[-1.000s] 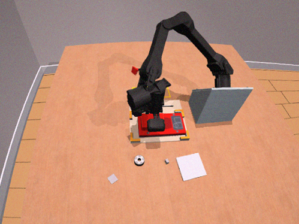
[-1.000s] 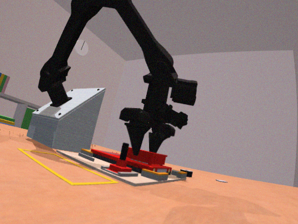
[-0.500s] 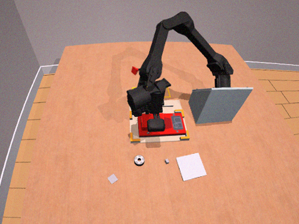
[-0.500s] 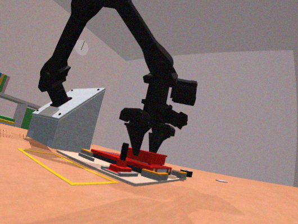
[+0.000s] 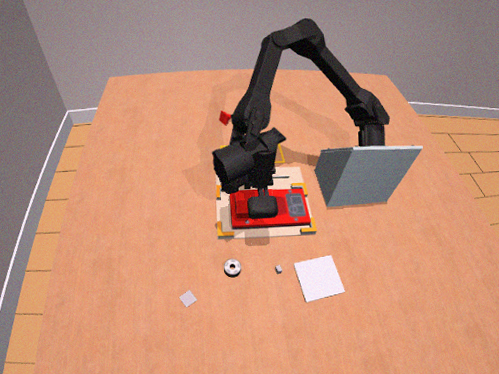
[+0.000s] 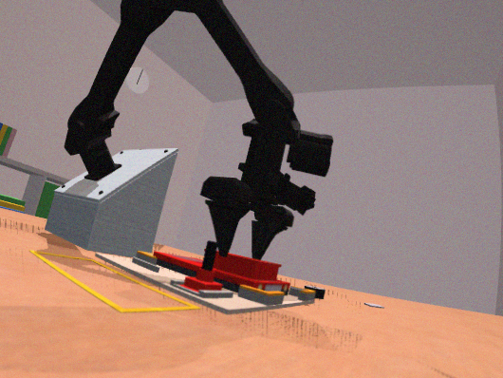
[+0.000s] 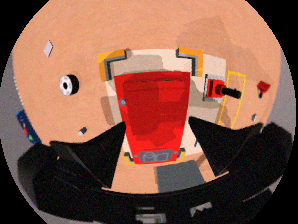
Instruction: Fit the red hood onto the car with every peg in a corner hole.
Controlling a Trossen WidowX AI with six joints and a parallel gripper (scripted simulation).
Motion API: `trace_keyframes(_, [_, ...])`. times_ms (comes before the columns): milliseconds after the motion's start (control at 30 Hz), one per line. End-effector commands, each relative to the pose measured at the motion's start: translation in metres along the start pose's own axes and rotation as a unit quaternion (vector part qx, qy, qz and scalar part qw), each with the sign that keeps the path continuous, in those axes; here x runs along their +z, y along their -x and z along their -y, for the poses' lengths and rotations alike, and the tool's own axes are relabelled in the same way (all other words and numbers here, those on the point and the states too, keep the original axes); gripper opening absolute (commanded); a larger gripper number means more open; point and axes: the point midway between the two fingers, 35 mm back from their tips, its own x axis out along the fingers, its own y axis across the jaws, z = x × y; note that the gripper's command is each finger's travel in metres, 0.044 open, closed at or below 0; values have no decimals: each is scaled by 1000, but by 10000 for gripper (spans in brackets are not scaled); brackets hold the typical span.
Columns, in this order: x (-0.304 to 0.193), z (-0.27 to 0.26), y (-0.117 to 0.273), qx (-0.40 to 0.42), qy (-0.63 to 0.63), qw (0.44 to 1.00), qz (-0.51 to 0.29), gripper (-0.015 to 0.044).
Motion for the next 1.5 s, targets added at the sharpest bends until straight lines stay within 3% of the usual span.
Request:
trace_keyframes(0, [5, -3, 37, 8, -5, 1000, 8, 440])
trace_keyframes(133, [3, -1, 66, 8, -5, 1000, 7, 440])
trace_keyframes(1467, [3, -1, 66, 8, -5, 1000, 7, 440])
